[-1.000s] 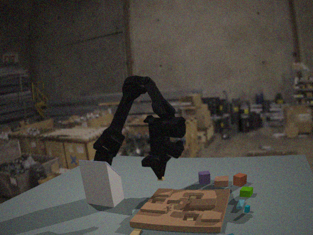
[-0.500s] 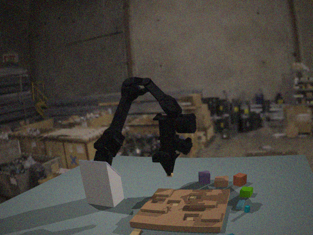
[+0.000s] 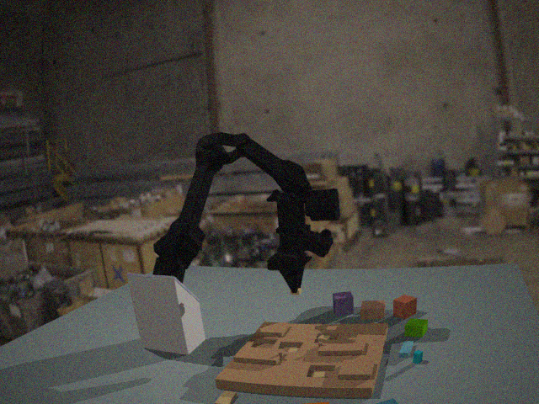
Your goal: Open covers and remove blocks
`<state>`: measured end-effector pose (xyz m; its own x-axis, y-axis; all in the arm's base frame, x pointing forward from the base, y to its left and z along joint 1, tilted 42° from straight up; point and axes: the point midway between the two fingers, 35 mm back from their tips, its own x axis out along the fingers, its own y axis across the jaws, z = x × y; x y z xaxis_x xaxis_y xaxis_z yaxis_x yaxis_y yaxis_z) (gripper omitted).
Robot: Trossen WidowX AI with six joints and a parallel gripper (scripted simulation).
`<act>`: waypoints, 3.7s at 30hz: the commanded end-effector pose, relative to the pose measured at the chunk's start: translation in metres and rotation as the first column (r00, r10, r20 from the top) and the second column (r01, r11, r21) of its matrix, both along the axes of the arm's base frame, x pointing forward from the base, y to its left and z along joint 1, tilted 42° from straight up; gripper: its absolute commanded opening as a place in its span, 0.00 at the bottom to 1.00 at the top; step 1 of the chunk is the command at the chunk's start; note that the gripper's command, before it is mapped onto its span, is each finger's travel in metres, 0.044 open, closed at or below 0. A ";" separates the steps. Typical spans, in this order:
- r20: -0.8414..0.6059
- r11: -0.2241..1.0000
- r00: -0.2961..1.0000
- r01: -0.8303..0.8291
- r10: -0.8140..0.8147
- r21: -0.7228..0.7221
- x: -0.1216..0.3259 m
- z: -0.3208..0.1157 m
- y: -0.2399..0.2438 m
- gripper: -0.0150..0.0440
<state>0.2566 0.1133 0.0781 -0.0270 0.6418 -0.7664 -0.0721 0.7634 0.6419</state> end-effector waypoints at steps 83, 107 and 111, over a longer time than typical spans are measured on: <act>-0.003 0.999 1.000 -0.003 0.003 0.048 -0.009 -0.012 0.128 0.39; 0.001 0.998 1.000 -0.007 0.007 0.055 -0.010 -0.016 0.134 0.97; 0.001 0.999 1.000 -0.007 0.007 0.052 -0.008 -0.008 0.127 1.00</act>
